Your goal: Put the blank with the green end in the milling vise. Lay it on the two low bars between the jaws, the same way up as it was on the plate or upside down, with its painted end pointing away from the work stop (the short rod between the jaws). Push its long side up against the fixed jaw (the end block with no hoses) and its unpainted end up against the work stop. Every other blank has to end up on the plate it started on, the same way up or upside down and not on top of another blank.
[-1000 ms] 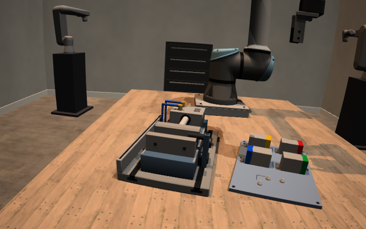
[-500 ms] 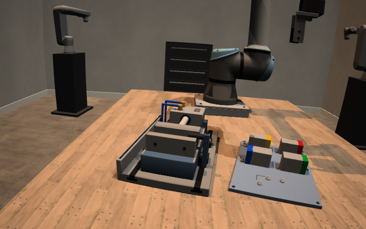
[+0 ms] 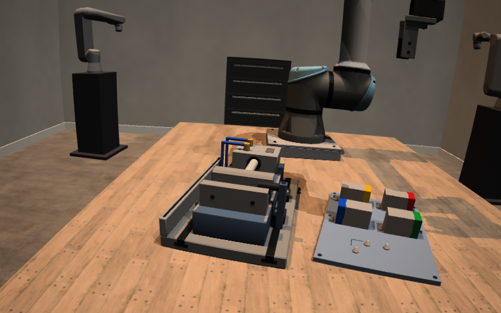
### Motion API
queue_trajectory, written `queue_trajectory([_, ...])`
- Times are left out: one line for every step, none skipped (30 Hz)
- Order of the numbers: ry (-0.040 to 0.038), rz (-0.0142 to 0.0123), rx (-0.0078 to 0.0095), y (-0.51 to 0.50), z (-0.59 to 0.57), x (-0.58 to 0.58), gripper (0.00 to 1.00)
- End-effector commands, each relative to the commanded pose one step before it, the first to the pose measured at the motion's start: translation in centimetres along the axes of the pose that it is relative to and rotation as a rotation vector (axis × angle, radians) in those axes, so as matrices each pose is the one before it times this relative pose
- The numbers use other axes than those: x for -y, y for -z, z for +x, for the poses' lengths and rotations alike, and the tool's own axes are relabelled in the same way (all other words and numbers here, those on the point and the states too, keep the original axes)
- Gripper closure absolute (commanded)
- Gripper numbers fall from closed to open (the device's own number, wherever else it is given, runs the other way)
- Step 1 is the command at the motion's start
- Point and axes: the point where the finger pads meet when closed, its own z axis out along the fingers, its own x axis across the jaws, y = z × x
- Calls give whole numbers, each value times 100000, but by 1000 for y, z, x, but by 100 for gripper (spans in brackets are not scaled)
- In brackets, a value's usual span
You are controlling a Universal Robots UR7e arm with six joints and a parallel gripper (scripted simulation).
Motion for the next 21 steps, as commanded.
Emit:
queue_trajectory([0,-48,148,56,-22,-5,0])
queue_trajectory([0,0,0,0,0,0,0])
queue_trajectory([0,0,0,0,0,0,0])
queue_trajectory([0,0,0,0,0,0,0])
queue_trajectory([0,0,0,0,0,0,0])
queue_trajectory([-168,14,1,-952,-210,-224,0])
queue_trajectory([-168,14,1,-952,-209,-224,0])
queue_trajectory([-168,14,1,-952,-209,-225,0])
queue_trajectory([-168,14,1,-952,-209,-225,0])
queue_trajectory([-168,14,1,-952,-208,-226,0])
queue_trajectory([0,0,0,0,0,0,0])
queue_trajectory([0,0,0,0,0,0,0])
queue_trajectory([0,0,0,0,0,0,0])
queue_trajectory([0,0,0,0,0,0,0])
queue_trajectory([0,0,0,0,0,0,0])
queue_trajectory([0,0,0,0,0,0,0])
queue_trajectory([0,0,0,0,0,0,0])
queue_trajectory([0,0,0,0,0,0,0])
queue_trajectory([0,0,0,0,0,0,0])
queue_trajectory([0,0,0,0,0,0,0])
queue_trajectory([0,0,0,0,0,0,0])
